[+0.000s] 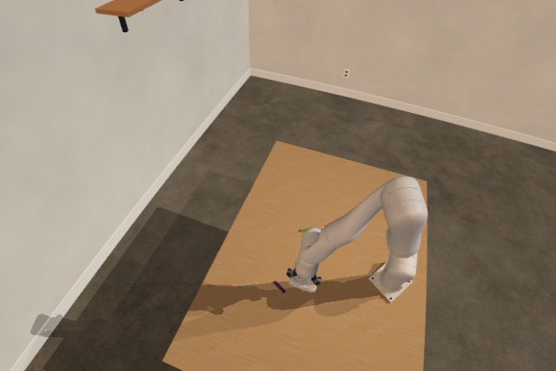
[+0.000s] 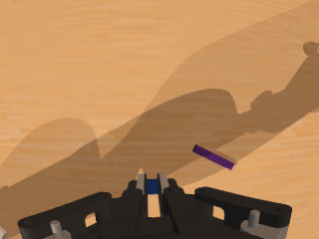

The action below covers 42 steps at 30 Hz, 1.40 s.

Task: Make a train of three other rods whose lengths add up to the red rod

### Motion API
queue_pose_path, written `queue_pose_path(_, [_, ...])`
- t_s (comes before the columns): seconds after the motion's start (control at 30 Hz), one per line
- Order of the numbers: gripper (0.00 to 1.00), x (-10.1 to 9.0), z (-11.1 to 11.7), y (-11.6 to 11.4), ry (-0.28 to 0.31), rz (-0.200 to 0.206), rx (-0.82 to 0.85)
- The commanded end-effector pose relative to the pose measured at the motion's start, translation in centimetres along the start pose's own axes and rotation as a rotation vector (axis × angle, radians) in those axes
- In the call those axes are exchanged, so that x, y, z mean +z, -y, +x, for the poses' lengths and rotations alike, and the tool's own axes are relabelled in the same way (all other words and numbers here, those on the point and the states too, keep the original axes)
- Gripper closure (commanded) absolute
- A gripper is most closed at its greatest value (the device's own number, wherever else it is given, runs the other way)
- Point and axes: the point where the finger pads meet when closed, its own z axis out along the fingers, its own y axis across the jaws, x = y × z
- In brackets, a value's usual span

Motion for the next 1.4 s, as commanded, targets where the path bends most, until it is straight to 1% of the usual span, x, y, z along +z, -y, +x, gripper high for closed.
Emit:
queue_pose_path(0.0, [0.95, 0.0, -0.2, -0.1, 0.001, -0.001, -0.002])
queue_pose_path(0.2, [0.95, 0.0, -1.0, -0.3, 0.003, 0.001, -0.019])
queue_pose_path(0.4, [0.95, 0.1, -3.3, -0.9, 0.007, 0.006, -0.069])
queue_pose_path(0.53, [0.95, 0.1, -5.6, -1.4, 0.010, 0.011, -0.119])
queue_pose_path(0.67, [0.95, 0.2, -8.3, -1.7, 0.011, 0.015, -0.181])
queue_pose_path(0.73, [0.95, 0.2, -8.3, -1.7, 0.011, 0.015, -0.181])
queue_pose_path(0.97, [0.95, 0.2, -13.6, -1.9, 0.009, 0.020, -0.310])
queue_pose_path(1.23, [0.95, 0.1, -19.3, -1.3, 0.003, 0.016, -0.460])
queue_pose_path(1.3, [0.95, 0.1, -19.3, -1.3, 0.003, 0.016, -0.460])
queue_pose_path(1.37, [0.95, 0.1, -20.5, -1.1, 0.002, 0.013, -0.494])
